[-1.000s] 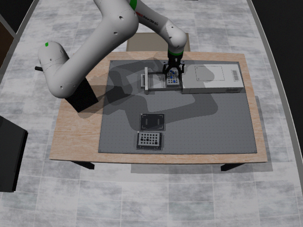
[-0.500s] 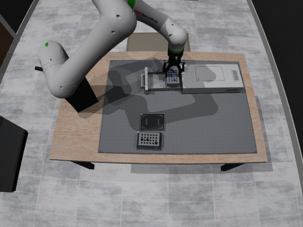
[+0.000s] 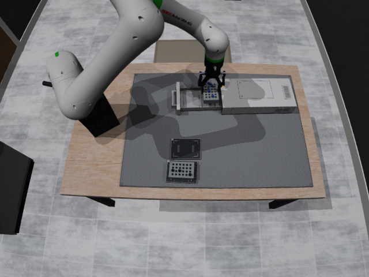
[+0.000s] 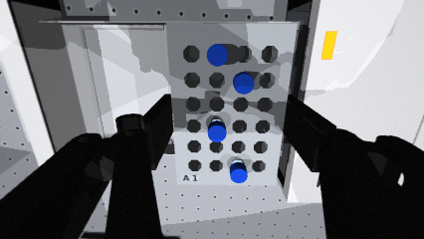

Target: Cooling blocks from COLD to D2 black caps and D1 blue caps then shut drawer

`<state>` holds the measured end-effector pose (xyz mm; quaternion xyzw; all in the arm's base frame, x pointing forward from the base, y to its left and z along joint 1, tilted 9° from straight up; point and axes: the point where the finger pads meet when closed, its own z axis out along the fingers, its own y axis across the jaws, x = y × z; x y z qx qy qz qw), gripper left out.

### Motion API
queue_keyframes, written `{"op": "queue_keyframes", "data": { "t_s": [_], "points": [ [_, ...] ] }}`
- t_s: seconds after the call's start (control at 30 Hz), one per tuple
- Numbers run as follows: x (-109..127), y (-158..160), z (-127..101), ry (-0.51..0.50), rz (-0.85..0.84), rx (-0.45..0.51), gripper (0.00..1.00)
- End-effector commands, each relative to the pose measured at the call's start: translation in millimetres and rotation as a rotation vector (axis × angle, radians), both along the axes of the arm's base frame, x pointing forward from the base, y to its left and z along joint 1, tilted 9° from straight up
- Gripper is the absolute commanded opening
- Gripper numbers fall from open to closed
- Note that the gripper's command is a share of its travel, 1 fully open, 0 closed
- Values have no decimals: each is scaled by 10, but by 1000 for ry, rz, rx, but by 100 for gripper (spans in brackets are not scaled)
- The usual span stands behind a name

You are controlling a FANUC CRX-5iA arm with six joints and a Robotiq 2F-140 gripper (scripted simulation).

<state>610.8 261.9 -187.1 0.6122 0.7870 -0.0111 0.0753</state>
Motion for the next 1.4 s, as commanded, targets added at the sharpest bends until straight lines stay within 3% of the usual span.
{"op": "queue_keyframes", "data": {
  "t_s": [0.0, 1.37],
  "points": [
    [5, 11, 49, -2, 1, 1, 10],
    [-46, 63, 524, -2, 1, 1, 10]
  ]
}}
